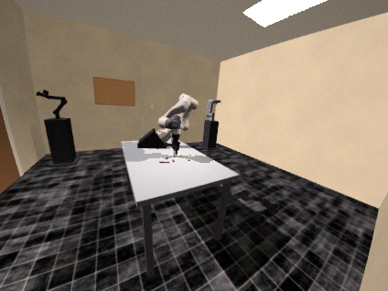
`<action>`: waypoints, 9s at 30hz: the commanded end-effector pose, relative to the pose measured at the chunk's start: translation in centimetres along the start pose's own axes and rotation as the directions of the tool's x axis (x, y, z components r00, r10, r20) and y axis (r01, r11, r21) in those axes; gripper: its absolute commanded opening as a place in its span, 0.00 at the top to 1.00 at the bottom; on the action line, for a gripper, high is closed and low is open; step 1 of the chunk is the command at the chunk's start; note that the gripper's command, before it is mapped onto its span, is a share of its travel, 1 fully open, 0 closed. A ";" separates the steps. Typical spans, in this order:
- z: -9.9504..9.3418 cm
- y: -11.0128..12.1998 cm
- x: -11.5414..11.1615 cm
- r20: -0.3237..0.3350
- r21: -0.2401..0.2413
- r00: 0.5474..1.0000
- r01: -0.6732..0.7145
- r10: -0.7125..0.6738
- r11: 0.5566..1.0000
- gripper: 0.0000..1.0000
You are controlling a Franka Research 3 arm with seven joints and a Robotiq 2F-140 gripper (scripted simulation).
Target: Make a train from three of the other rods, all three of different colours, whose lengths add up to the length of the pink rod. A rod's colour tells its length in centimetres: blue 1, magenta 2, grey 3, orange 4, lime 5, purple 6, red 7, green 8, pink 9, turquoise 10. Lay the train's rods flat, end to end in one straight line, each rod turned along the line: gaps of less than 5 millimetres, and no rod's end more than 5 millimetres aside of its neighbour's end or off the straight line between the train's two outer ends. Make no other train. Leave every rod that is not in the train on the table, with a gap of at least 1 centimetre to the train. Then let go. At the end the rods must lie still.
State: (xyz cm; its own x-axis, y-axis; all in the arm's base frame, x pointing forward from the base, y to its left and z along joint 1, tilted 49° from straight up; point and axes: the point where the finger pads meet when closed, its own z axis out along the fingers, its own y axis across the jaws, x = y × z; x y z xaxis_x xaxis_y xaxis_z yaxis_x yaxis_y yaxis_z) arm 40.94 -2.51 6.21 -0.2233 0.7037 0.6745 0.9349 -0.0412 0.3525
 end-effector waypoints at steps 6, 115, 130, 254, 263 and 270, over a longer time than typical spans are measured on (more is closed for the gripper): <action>0.4 0.1 -0.1 0.003 -0.002 1.000 0.005 -0.005 1.000 0.85; -9.8 4.2 6.5 0.004 -0.006 0.978 0.207 -0.207 0.978 0.97; -9.6 6.8 13.6 0.004 -0.001 0.913 0.407 -0.407 0.914 0.97; -0.9 6.9 13.5 0.004 -0.001 0.912 0.411 -0.411 0.912 0.97; -0.9 6.9 13.4 0.004 -0.001 0.911 0.413 -0.413 0.911 0.97; -0.9 6.9 13.4 0.004 -0.001 0.911 0.413 -0.413 0.911 0.97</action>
State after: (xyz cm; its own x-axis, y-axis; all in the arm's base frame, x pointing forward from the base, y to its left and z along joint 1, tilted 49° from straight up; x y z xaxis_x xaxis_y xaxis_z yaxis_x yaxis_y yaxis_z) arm 44.04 6.12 18.36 -0.5840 0.6599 0.4728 0.7633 0.2481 0.5965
